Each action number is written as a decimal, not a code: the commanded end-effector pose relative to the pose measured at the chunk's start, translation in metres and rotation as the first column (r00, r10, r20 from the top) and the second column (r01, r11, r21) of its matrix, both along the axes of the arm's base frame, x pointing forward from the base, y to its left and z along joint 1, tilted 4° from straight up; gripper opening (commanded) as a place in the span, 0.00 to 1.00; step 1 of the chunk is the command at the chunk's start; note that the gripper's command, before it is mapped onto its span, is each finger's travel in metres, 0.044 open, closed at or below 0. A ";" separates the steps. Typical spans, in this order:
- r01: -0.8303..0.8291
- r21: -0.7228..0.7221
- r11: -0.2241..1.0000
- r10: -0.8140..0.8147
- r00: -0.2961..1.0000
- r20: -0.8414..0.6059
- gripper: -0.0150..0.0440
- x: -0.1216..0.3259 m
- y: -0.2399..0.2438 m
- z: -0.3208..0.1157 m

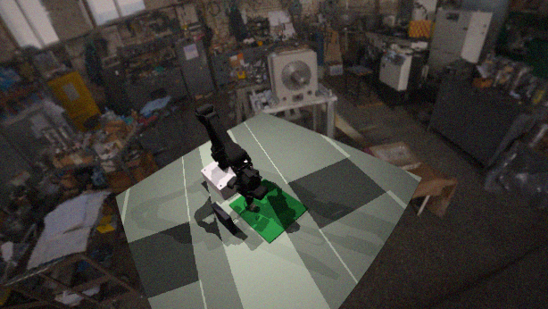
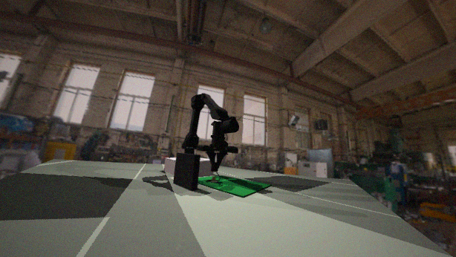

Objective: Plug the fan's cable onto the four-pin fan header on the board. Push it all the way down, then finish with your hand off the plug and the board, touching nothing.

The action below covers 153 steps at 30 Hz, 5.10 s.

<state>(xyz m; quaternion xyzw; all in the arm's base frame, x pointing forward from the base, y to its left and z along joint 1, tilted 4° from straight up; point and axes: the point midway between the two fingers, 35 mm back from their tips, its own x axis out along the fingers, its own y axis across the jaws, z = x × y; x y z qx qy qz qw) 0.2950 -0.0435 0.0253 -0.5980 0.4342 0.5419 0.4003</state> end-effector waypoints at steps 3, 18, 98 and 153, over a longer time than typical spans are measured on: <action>-0.012 0.005 1.000 0.012 1.000 -0.001 0.25 -0.003 0.001 -0.001; -0.013 0.006 1.000 0.013 1.000 -0.001 0.25 -0.007 0.009 0.001; -0.011 0.006 1.000 0.011 1.000 -0.001 0.25 -0.006 0.007 -0.025; -0.016 0.006 1.000 0.016 1.000 -0.001 0.25 -0.005 0.007 -0.028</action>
